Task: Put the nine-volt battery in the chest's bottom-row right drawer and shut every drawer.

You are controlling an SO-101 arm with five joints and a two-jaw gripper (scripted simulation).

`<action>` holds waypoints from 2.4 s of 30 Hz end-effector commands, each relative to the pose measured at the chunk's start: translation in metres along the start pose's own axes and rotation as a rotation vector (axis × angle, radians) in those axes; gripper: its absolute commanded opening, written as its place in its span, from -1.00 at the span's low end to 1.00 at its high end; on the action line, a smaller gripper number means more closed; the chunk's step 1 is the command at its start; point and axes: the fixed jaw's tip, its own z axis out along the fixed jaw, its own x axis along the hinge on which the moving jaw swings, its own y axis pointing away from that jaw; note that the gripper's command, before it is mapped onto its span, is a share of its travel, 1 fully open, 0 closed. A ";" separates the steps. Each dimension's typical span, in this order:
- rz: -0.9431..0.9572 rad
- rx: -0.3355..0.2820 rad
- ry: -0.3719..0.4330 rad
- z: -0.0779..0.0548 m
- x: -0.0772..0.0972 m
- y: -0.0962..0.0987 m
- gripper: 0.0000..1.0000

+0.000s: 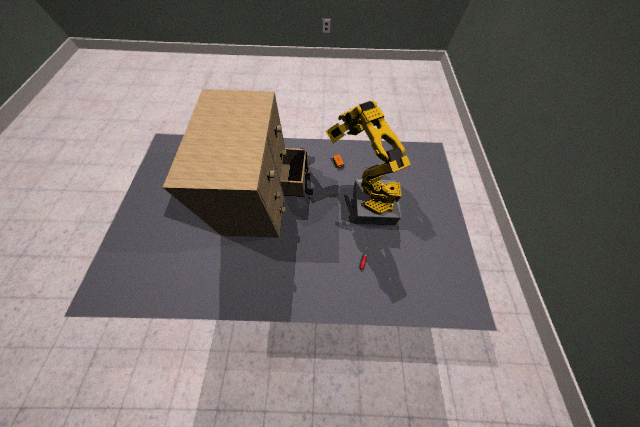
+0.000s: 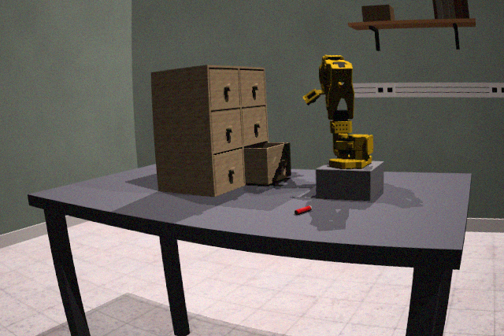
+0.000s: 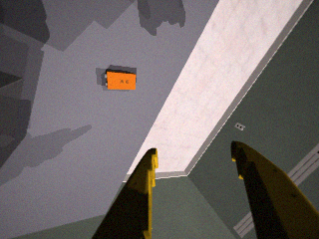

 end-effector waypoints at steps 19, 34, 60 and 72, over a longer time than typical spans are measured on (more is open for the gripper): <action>-0.572 -0.171 -0.082 0.045 0.005 0.007 -0.41; -0.991 -0.273 -0.216 0.080 0.004 0.022 -0.41; -1.297 -0.321 -0.352 0.105 0.002 0.039 -0.41; -1.297 -0.321 -0.352 0.105 0.002 0.039 -0.41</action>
